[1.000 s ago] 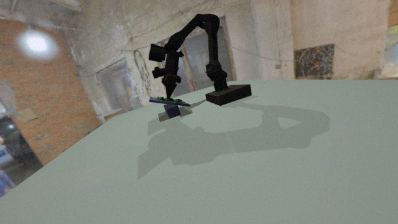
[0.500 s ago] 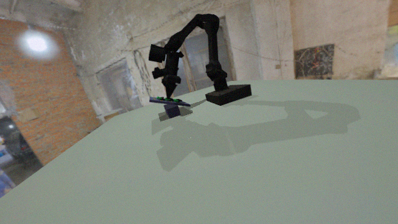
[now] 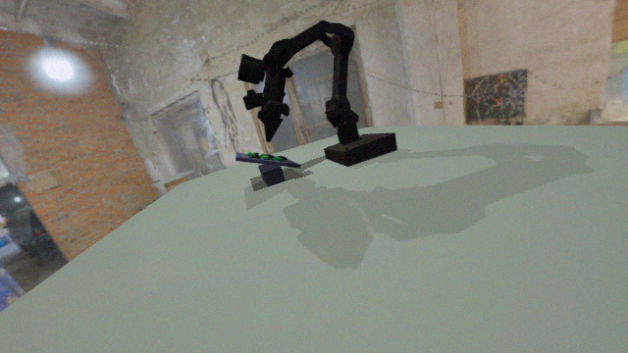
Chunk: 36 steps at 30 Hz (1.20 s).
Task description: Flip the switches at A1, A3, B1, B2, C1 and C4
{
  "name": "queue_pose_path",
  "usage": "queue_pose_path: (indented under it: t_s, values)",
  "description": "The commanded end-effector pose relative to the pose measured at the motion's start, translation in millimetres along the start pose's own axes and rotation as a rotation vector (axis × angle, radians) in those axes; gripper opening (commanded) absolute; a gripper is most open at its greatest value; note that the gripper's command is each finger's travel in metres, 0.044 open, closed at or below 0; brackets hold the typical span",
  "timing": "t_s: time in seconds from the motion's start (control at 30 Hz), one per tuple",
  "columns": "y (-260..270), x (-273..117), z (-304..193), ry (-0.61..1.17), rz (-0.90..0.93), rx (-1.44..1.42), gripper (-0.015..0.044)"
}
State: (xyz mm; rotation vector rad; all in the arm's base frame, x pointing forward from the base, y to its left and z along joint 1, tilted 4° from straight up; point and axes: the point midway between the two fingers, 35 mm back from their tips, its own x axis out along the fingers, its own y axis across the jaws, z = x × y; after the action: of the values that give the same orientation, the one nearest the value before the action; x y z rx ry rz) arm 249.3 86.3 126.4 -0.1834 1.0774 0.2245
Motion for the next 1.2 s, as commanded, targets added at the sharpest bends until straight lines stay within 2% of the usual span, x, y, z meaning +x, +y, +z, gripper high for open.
queue_pose_path:
  t_s: [0.0, 0.33, 0.5, 1.17]
  values:
    - [-1, -22, 2, -0.023, -0.003, 0.005, 0.0]
    - [-21, -21, -17, -0.022, -0.005, 0.004, 0.0]
    - [-21, 12, -17, -0.047, -0.005, 0.004, 0.0]
    - [-22, 34, -17, -0.049, -0.005, 0.004, 0.0]
